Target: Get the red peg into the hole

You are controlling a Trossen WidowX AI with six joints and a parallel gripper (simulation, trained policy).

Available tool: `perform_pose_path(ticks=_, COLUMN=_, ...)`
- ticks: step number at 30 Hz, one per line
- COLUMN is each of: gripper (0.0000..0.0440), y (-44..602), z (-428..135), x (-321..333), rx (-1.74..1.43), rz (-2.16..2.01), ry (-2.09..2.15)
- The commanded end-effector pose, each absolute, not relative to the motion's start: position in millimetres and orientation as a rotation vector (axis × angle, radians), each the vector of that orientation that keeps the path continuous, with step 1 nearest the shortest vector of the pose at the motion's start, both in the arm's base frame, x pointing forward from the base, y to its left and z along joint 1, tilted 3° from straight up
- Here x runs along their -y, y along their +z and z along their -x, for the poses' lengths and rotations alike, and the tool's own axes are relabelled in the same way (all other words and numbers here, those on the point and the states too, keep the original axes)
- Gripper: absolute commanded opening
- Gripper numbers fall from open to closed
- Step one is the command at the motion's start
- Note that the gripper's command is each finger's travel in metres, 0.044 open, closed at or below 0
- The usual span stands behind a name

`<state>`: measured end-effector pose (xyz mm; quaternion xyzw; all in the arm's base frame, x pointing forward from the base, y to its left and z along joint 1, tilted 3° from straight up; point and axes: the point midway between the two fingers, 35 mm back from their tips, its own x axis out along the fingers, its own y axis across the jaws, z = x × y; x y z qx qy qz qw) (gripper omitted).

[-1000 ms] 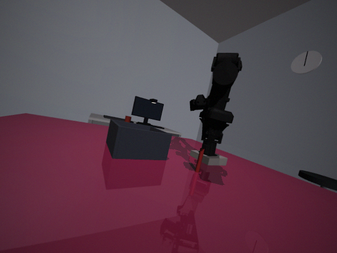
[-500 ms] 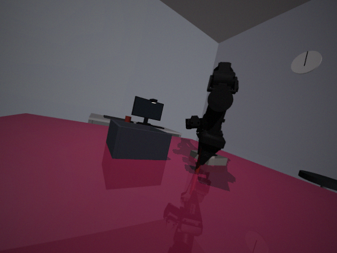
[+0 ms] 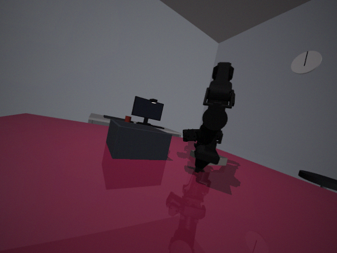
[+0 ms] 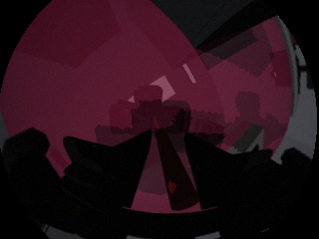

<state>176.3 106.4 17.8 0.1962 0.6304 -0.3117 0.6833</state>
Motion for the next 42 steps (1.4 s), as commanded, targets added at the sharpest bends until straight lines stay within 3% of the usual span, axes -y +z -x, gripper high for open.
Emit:
perform_pose_path(ticks=1, gripper=0.0062, y=15, z=-175, x=-104, rx=-1.421, rz=-0.426, ry=-0.719)
perform_pose_path(ticks=4, gripper=0.0001, y=14, z=-173, x=-101, rx=-1.427, rz=-0.409, ry=-0.742)
perform_pose_path(ticks=27, gripper=0.0, y=125, z=-218, x=-62, rx=-1.181, rz=-0.415, ry=-0.761)
perform_pose_path(ticks=42, gripper=0.0, y=153, z=-257, x=-10, rx=-1.034, rz=-0.544, ry=-0.89)
